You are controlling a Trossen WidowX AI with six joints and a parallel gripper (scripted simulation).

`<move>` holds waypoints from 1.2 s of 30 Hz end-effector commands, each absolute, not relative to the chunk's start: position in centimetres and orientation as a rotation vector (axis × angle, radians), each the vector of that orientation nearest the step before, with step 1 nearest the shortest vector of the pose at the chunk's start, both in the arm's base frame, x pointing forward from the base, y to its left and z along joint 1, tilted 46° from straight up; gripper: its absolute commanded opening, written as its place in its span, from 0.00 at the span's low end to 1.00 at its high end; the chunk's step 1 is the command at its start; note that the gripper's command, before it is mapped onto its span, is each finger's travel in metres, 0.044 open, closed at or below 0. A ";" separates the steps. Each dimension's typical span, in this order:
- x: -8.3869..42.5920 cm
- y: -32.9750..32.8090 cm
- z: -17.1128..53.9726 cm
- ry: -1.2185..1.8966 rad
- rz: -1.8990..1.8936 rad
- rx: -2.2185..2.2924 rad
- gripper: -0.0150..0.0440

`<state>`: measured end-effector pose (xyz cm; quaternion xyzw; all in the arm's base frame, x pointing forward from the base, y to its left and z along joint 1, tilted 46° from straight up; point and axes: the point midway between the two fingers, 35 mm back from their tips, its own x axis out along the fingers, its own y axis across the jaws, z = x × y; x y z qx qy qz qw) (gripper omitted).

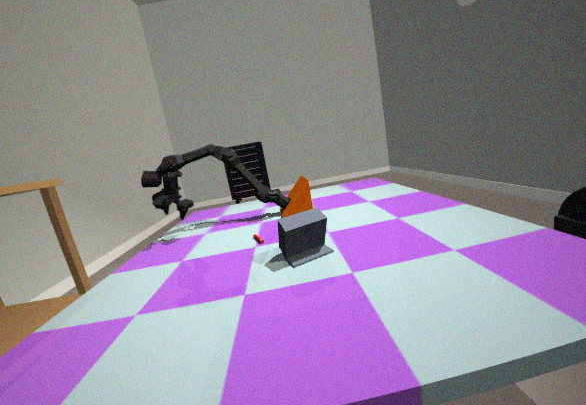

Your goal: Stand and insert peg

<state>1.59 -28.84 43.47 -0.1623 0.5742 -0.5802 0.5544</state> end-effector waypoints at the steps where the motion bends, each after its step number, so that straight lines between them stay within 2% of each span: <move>1: 6.0 -29.6 40.5 1.352 -1.240 -0.382 1.00; 10: 17.1 -27.6 32.7 1.396 -0.925 -0.412 1.00; 19: 26.1 -20.1 23.7 1.529 -0.646 -0.528 1.00; 24: 28.7 -14.5 19.2 1.596 -0.523 -0.642 1.00; 30: 29.5 -8.2 14.9 1.651 -0.418 -0.806 1.00; 36: 29.5 -7.1 14.1 1.658 -0.402 -0.842 1.00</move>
